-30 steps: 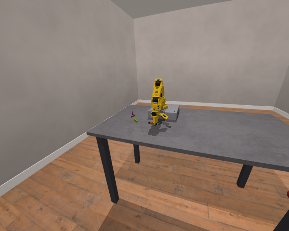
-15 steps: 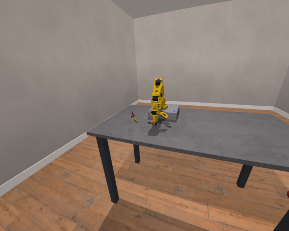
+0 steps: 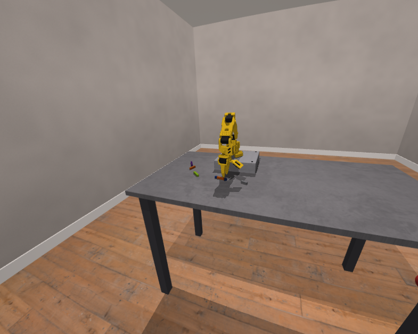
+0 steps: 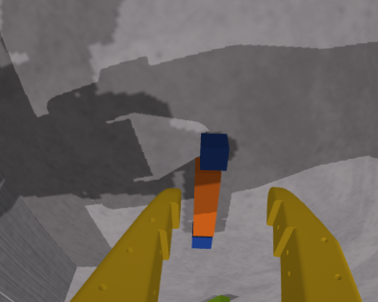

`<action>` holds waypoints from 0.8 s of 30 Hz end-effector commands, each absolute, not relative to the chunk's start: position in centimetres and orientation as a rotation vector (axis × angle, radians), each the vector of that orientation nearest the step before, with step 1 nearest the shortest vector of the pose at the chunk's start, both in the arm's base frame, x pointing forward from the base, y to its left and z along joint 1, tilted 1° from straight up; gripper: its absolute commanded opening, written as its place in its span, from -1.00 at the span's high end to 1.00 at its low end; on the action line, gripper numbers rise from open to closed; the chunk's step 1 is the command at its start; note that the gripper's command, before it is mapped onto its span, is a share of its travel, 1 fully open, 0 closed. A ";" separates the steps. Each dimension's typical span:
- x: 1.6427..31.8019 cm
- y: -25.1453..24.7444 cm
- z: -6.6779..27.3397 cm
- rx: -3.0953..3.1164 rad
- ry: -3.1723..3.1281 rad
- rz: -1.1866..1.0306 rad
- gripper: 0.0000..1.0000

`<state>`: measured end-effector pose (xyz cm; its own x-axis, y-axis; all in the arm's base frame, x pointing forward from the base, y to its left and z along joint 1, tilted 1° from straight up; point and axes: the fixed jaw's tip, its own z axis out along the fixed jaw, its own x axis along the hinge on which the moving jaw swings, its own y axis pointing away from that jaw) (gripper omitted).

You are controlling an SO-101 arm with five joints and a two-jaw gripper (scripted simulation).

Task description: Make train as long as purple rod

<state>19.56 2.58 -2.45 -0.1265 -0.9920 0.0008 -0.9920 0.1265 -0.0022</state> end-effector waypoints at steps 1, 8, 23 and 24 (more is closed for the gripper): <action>19.6 2.7 -2.1 -2.075 2.349 -0.008 0.65; 19.6 2.7 -1.9 -2.075 2.349 -0.008 0.65; 19.6 2.7 0.2 -2.075 2.349 -0.008 0.65; 19.6 2.7 0.4 -2.075 2.349 -0.008 0.65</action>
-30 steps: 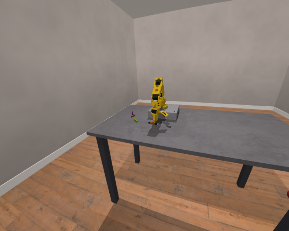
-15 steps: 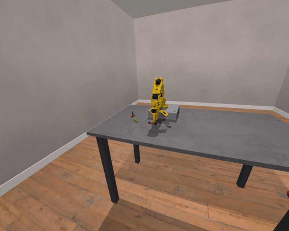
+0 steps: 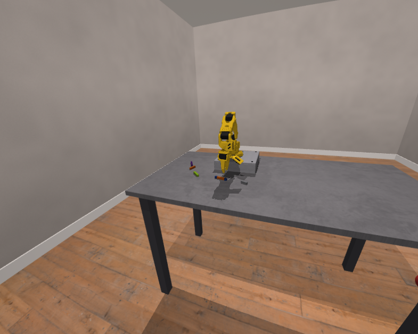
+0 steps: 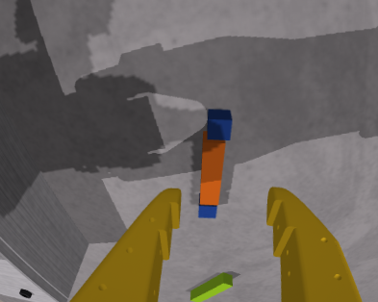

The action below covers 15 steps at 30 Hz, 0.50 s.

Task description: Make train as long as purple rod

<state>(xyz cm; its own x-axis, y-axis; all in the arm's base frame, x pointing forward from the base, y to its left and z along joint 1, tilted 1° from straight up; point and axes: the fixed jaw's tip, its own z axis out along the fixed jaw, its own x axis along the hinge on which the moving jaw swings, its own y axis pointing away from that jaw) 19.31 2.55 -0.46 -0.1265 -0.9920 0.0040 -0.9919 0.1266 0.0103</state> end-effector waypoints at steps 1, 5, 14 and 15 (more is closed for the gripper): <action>19.6 2.7 0.5 2.084 -2.360 0.008 0.65; 19.5 2.7 0.8 2.084 -2.360 0.008 0.65; 19.5 2.7 0.9 2.084 -2.360 0.008 0.65; 19.5 2.7 0.9 2.084 -2.360 0.008 0.65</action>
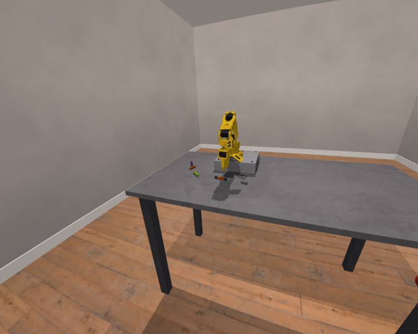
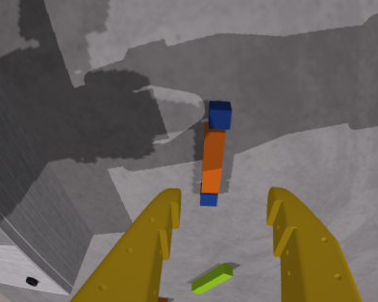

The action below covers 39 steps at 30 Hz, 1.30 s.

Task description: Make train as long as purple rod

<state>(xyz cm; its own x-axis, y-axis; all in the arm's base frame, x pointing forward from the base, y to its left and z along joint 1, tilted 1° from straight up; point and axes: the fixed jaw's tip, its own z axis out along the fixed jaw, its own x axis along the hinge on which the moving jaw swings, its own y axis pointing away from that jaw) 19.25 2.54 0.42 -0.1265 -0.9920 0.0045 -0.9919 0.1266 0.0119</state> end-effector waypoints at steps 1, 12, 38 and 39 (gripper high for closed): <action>19.5 2.7 0.9 2.084 -2.360 0.008 0.65; 19.5 2.7 0.9 2.084 -2.360 0.008 0.65; 19.1 1.9 5.1 1.595 -2.815 0.072 0.65; 19.0 1.8 5.5 1.542 -2.855 0.076 0.65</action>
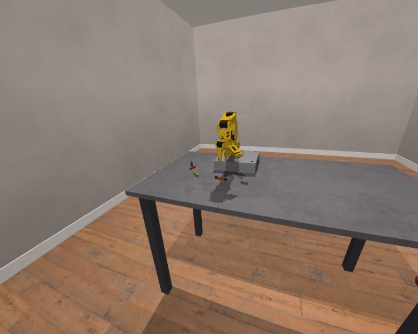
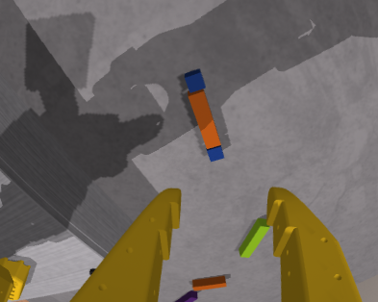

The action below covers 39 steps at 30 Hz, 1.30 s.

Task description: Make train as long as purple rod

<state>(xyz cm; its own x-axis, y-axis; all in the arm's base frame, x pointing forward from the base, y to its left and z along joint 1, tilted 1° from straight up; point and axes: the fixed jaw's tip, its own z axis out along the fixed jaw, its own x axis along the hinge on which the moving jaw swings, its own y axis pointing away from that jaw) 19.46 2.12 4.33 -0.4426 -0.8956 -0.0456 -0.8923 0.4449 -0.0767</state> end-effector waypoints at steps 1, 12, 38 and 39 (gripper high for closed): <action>18.9 1.7 5.9 -1.383 2.693 -0.074 0.65; 17.5 0.9 9.0 -0.838 2.818 -0.083 0.65; 14.5 -0.1 12.5 -0.018 2.800 -0.033 0.65; 14.5 -0.1 12.5 -0.018 2.800 -0.033 0.65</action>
<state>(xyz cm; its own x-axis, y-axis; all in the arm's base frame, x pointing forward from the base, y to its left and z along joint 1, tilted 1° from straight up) 14.83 -0.02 12.70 -0.9375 -0.0378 -0.3459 -0.0287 0.9991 -0.0312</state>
